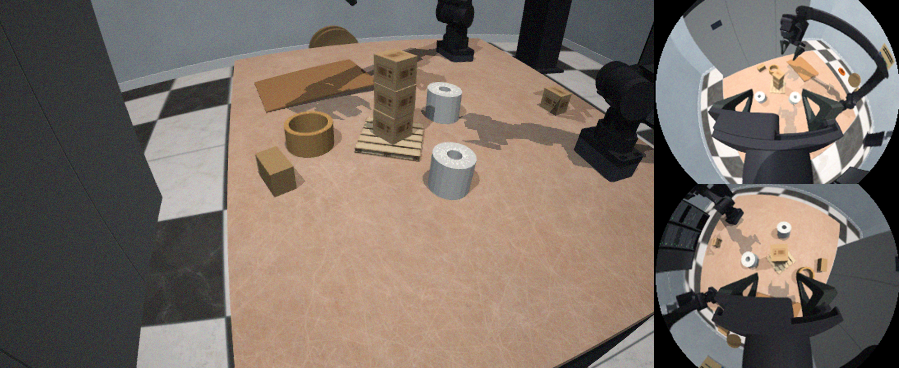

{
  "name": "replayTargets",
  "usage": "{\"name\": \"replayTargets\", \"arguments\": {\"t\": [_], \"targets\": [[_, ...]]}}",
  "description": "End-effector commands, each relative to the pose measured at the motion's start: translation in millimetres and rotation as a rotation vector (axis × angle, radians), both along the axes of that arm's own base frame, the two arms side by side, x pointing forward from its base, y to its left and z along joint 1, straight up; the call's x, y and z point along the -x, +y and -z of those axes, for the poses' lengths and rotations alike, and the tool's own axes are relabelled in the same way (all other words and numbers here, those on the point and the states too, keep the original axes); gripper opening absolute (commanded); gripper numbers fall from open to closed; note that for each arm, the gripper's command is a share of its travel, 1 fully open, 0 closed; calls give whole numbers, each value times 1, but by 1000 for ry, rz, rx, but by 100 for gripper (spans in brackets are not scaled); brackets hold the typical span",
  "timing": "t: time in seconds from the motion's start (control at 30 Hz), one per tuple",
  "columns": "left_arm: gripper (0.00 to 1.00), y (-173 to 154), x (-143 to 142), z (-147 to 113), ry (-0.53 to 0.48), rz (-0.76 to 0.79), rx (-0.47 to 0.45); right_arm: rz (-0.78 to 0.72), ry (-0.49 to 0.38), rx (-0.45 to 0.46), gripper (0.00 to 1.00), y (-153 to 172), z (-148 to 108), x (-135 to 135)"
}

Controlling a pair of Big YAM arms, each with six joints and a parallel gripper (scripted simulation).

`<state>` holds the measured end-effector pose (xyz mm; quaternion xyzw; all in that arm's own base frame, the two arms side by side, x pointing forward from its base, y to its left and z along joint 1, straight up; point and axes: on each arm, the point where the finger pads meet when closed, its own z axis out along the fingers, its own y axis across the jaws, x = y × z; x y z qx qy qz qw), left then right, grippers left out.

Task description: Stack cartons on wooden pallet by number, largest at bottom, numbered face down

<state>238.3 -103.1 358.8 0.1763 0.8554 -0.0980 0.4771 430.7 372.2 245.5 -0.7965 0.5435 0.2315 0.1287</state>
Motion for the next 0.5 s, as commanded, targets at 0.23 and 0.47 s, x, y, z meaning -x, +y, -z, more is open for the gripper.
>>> {"name": "replayTargets", "arguments": {"t": [0.23, 0.47], "targets": [[100, 1, -1, -12, -14, -1, 7, 181, 503, 82, 79, 67, 12, 187], [100, 1, -1, -12, -14, -1, 7, 291, 681, 242, 79, 74, 57, 283]]}}
